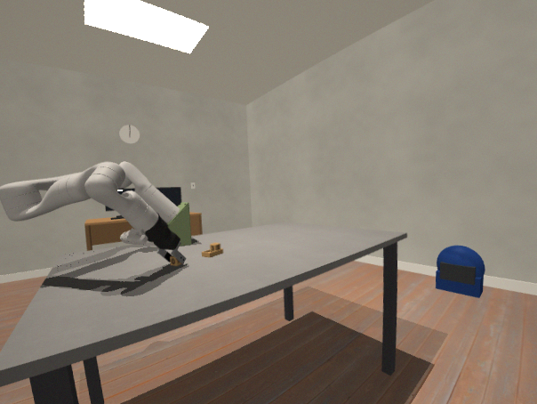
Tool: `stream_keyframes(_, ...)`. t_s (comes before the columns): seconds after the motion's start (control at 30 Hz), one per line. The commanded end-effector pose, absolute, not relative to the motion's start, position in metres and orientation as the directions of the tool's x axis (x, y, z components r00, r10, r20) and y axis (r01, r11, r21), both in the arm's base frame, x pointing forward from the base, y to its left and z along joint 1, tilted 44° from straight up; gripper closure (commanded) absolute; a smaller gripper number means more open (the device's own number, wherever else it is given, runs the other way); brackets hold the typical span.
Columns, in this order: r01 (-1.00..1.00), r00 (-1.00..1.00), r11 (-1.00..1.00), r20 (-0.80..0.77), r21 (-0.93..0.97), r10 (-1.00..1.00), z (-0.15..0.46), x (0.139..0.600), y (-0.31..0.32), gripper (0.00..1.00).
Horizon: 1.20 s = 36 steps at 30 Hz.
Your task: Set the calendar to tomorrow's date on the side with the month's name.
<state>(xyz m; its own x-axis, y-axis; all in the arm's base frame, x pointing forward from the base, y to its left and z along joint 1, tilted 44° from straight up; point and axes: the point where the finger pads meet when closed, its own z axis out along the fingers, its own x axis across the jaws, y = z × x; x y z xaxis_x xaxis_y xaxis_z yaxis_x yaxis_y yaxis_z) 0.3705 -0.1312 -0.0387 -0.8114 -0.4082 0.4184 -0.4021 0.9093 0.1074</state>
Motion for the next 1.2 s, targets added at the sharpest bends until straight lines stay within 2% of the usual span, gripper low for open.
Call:
stream_keyframes(0.0, -0.405, -0.811, 0.908, 0.417, 0.106, -0.411, -0.036, 0.372, -0.128, 0.0)
stream_keyframes(0.73, -0.405, -0.811, 0.908, 0.417, 0.106, -0.411, 0.006, 0.372, -0.088, 0.0)
stream_keyframes(1.17, -0.407, -0.811, 0.908, 0.417, 0.101, -0.41, 0.009, 0.372, -0.084, 0.0)
